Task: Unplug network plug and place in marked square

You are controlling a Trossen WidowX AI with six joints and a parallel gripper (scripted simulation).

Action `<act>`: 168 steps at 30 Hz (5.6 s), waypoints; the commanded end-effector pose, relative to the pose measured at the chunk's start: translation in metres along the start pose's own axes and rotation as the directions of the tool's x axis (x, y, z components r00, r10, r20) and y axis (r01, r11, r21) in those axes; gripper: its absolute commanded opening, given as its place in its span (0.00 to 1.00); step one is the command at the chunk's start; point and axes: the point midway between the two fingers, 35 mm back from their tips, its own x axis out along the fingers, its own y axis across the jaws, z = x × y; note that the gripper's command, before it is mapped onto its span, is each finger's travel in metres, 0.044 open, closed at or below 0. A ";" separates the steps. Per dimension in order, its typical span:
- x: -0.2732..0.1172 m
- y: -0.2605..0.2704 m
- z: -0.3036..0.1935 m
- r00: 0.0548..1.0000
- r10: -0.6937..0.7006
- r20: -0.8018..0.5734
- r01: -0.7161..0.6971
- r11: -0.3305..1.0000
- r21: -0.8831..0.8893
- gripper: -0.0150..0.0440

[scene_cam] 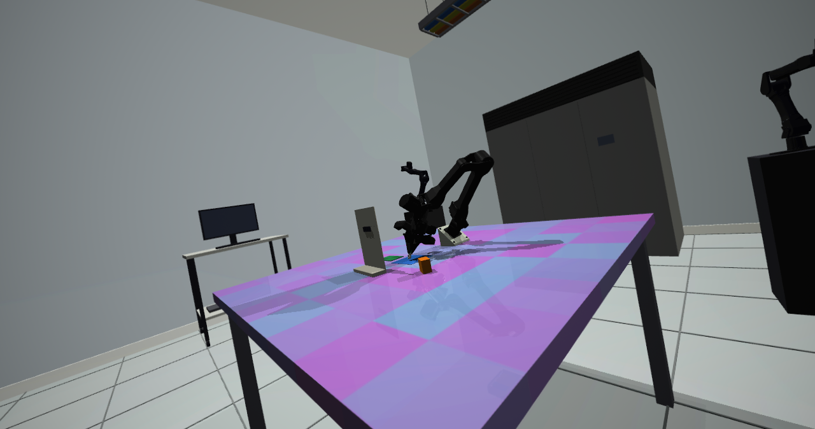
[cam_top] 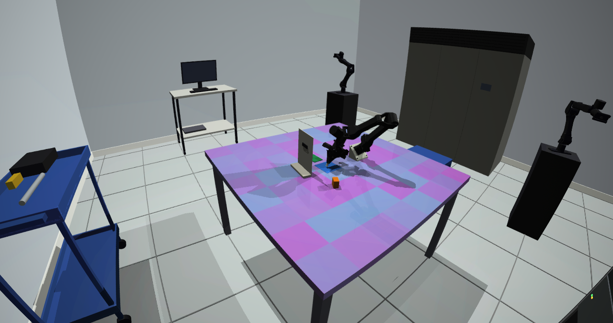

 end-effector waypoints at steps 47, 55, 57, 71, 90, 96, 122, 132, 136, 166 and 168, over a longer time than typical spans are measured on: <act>-0.010 0.003 -0.001 1.000 0.005 -0.003 -0.005 1.000 0.004 0.52; -0.018 0.003 -0.001 1.000 0.005 -0.003 -0.005 1.000 0.005 0.52; -0.021 0.003 -0.001 1.000 0.005 -0.003 -0.005 1.000 0.006 0.52; -0.031 -0.006 -0.003 1.000 0.008 -0.008 -0.008 1.000 0.005 0.52; -0.050 -0.019 -0.006 1.000 0.012 -0.013 -0.012 1.000 0.005 0.52; -0.057 -0.023 -0.006 1.000 0.012 -0.013 -0.012 1.000 0.005 0.52; -0.088 -0.039 -0.003 1.000 0.009 -0.009 -0.009 1.000 0.006 0.52; -0.100 -0.051 -0.005 1.000 0.011 -0.015 -0.011 1.000 0.009 0.52; -0.108 -0.058 -0.006 1.000 0.011 -0.016 -0.011 1.000 0.008 0.52; -0.177 -0.100 -0.002 1.000 0.009 -0.008 -0.009 1.000 0.007 0.52; -0.177 -0.100 -0.002 1.000 0.009 -0.008 -0.009 1.000 0.007 0.56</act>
